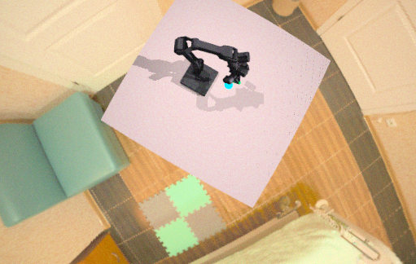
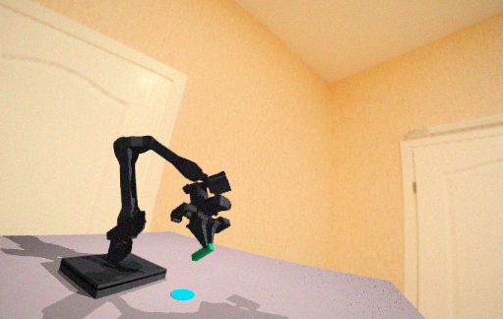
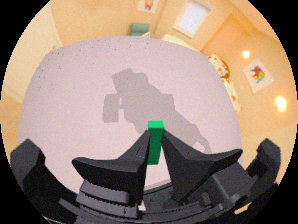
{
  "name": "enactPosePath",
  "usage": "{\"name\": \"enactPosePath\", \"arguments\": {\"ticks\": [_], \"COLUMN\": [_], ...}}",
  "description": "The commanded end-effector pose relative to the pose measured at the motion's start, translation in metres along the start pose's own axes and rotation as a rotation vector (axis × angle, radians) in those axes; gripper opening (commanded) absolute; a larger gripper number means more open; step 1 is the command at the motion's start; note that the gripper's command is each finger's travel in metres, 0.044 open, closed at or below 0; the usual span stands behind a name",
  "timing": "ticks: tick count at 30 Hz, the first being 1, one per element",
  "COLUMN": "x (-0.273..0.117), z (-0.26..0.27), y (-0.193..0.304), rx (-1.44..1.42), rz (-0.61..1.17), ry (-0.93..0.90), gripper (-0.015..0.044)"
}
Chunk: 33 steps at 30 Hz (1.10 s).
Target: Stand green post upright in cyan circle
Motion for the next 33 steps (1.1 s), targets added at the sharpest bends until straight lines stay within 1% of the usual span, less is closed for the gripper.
{"name": "enactPosePath", "arguments": {"ticks": [1,33], "x": [-0.001,-0.004], "z": [0.0,0.006], "y": [0.002,0.019], "rx": [-0.007,-0.008], "rz": [-0.033,-0.244], "ry": [0.002,0.001], "gripper": [0.0023,0.0023]}}
Point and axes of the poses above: the point midway between the two fingers, 35 mm back from their tips, its own x axis out along the fingers, its own z axis across the jaws, y = z × x, the point moved 8 cm from there along -x, back along the fingers, and after that the axes turned 7 degrees about x, right-handed, at the moved point
